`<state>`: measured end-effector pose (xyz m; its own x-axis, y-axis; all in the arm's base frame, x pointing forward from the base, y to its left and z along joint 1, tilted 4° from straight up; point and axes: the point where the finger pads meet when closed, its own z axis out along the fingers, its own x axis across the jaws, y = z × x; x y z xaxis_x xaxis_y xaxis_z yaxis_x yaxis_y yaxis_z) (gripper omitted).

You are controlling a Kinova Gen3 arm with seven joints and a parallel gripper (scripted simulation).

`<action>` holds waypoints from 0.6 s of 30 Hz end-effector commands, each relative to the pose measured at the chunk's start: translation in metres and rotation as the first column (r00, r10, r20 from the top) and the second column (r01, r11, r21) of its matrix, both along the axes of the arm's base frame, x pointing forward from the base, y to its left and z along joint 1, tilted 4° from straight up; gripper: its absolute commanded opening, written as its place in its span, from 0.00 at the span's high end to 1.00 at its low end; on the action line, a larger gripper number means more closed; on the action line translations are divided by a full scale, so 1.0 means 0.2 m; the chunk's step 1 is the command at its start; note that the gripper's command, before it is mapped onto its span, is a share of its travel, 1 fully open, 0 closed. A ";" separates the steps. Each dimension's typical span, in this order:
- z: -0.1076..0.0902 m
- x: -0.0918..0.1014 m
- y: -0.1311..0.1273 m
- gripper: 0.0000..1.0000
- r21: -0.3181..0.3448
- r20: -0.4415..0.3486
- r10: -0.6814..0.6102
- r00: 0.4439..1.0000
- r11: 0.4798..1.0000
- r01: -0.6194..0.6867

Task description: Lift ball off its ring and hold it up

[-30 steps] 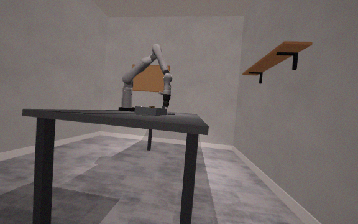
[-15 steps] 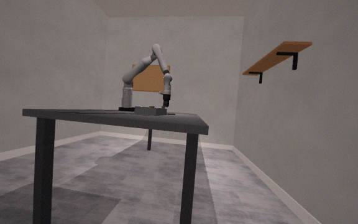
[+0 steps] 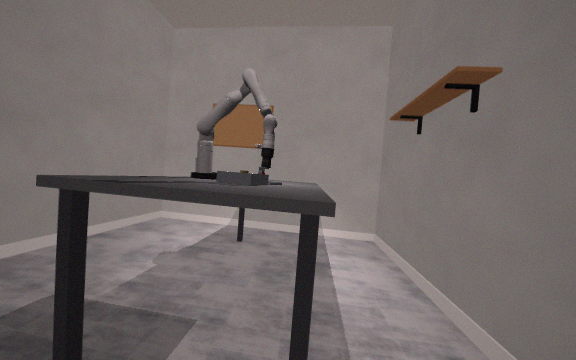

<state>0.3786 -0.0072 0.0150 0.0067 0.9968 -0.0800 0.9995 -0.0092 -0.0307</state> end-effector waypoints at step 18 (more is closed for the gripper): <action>0.14 0.04 0.03 1.00 0.007 0.027 0.007 1.000 1.000 -0.008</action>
<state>0.3862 -0.0012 0.0431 0.0014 0.9973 -0.0737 1.0000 -0.0018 -0.0059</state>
